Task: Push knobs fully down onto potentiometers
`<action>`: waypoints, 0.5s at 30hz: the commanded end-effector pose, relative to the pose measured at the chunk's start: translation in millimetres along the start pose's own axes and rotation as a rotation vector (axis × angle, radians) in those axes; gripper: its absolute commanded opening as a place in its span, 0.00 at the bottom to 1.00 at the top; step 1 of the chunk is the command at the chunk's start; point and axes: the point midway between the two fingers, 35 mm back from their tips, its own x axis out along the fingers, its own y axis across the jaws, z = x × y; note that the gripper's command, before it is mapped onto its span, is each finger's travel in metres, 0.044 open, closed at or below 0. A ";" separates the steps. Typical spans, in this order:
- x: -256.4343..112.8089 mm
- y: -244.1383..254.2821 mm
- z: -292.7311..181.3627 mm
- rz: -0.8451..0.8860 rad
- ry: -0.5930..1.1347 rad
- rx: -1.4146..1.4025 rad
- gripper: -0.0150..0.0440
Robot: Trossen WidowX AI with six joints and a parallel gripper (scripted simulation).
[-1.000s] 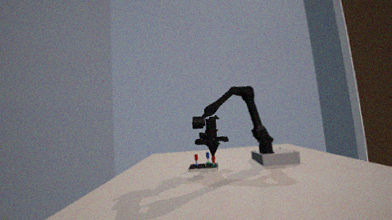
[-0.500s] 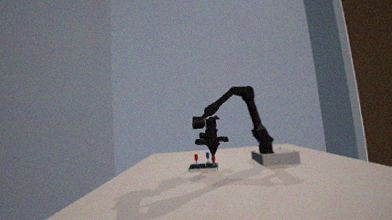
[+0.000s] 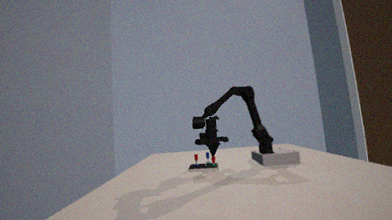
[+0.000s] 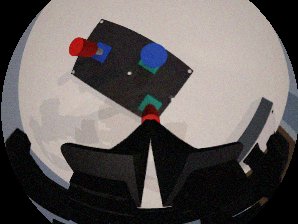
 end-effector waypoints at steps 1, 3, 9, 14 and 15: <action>10.7 1.1 1.3 -0.008 -0.001 -0.002 0.25; 10.7 1.1 1.3 -0.008 -0.001 -0.002 0.25; 10.7 1.1 1.3 -0.008 -0.001 -0.002 0.25; 11.9 1.0 1.3 -0.008 -0.001 -0.002 0.25; 12.5 1.0 1.3 -0.008 -0.001 -0.002 0.25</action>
